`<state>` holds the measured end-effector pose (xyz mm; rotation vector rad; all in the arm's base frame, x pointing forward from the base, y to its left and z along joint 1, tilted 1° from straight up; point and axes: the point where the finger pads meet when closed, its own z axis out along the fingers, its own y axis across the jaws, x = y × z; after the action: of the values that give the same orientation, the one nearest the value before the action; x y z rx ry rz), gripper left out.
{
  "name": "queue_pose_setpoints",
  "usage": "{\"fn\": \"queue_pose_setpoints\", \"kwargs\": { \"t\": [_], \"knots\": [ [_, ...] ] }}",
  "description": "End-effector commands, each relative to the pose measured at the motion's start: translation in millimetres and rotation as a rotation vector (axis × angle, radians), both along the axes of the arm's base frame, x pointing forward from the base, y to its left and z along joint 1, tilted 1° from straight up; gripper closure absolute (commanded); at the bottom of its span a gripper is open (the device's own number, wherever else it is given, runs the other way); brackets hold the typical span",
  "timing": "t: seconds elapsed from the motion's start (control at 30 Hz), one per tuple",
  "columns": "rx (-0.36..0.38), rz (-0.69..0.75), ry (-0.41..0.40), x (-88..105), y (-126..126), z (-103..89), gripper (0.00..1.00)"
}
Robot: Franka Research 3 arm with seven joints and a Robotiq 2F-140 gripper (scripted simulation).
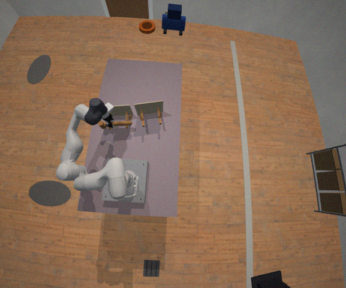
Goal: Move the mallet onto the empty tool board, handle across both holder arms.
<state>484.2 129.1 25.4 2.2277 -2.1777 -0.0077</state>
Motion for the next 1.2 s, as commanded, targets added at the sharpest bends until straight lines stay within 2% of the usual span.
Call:
{"fn": "queue_pose_setpoints", "kwargs": {
  "t": [0.0,0.2,0.27,0.33,0.4,0.5,0.67,0.77,0.9,0.97,1.0,1.17],
  "knots": [
    [-0.001,-0.003,-0.002,0.3,0,-0.7,1.0],
    [-0.001,-0.003,-0.003,0.6,0,3.7,1.0],
    [-0.001,-0.003,-0.003,1.2,1,24.1,1.0],
    [-0.002,-0.003,-0.003,1.9,1,54.2,1.0],
    [-0.002,-0.003,-0.003,1.9,1,54.2,1.0],
    [-0.002,-0.003,-0.003,2.5,2,92.4,1.0],
    [-0.002,-0.003,-0.003,3.9,-3,98.4,1.0],
    [-0.001,-0.003,-0.003,14.5,-44,102.2,1.0],
    [-0.001,-0.003,-0.003,21.5,-84,106.0,1.0],
    [-0.001,-0.003,-0.003,21.5,-84,106.0,1.0],
    [-0.001,-0.003,-0.003,24.8,-115,109.0,1.0],
    [0.0,-0.003,-0.003,26.0,-167,113.9,1.0]
  ]
}}
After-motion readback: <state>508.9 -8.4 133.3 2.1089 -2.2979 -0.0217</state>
